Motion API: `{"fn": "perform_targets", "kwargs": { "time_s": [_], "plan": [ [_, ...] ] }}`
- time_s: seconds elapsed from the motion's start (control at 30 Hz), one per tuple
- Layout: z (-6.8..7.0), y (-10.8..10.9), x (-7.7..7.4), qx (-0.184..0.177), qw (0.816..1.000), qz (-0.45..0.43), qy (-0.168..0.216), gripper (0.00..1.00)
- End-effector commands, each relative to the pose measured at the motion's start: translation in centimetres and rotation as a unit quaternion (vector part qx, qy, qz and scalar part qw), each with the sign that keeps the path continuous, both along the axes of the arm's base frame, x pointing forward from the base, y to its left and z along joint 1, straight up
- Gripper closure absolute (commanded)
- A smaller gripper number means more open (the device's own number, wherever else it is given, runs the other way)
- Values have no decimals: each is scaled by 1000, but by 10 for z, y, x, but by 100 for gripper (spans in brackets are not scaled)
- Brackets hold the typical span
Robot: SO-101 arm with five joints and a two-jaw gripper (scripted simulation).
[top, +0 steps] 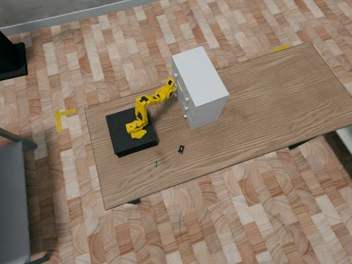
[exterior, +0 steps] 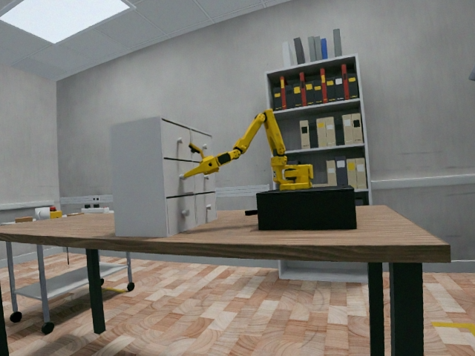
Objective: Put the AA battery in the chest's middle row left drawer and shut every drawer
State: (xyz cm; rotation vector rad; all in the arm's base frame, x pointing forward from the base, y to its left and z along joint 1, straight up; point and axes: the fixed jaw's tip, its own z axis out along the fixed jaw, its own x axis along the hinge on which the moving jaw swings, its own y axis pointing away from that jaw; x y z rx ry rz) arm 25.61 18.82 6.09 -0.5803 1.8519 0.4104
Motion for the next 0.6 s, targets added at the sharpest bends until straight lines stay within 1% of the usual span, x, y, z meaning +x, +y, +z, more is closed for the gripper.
{"fn": "perform_targets", "kwargs": {
  "time_s": [0.0,0.2,0.57],
  "plan": [
    [-2,-1,7,-1,1000,-8,1,100],
    [-2,-1,7,-1,1000,-8,1,100],
    [-1,0,1,0,1000,-2,1,100]
  ]
}}
